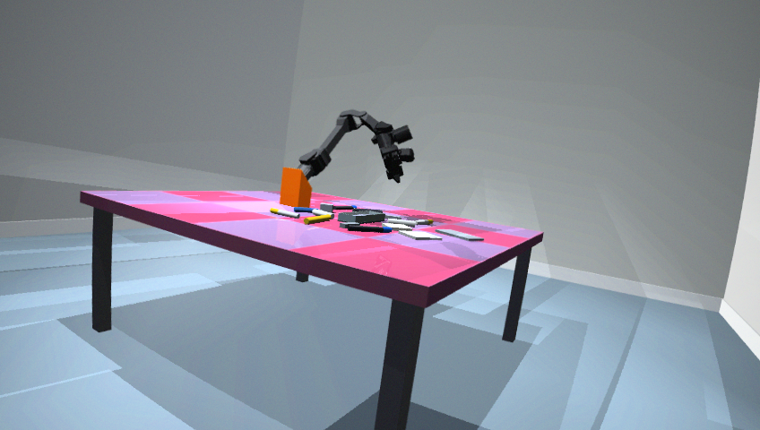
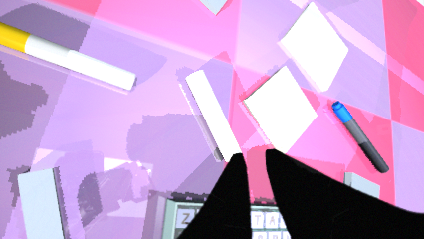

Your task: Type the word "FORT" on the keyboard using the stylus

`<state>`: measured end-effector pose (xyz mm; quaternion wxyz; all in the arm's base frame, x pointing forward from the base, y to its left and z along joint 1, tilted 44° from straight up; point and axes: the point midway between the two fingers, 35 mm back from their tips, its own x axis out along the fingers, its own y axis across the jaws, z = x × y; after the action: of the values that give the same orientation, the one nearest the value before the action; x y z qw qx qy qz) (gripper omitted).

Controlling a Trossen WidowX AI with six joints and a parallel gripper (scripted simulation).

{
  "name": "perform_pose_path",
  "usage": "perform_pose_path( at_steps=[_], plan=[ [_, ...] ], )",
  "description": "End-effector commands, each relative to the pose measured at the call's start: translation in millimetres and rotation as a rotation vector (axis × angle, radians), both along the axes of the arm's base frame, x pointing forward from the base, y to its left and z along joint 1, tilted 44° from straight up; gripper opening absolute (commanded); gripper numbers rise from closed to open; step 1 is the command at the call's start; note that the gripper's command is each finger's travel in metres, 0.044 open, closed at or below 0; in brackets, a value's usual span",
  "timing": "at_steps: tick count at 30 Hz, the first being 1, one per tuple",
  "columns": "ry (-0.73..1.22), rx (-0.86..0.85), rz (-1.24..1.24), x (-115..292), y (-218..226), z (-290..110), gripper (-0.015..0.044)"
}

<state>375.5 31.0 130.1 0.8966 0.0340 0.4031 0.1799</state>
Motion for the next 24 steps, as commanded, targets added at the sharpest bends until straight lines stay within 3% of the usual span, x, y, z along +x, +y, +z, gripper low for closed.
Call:
perform_pose_path(
  at_steps=[1,9,21,24],
  plan=[
    [0.241,0.101,0.076,-9,8,-48,0.0000],
    [0.662,0.382,0.151,-38,24,-113,0.0000],
    [0.671,0.389,0.151,-38,22,-116,0.0000],
    [0.670,0.384,0.149,-32,-7,-143,0.0000]
  ],
)
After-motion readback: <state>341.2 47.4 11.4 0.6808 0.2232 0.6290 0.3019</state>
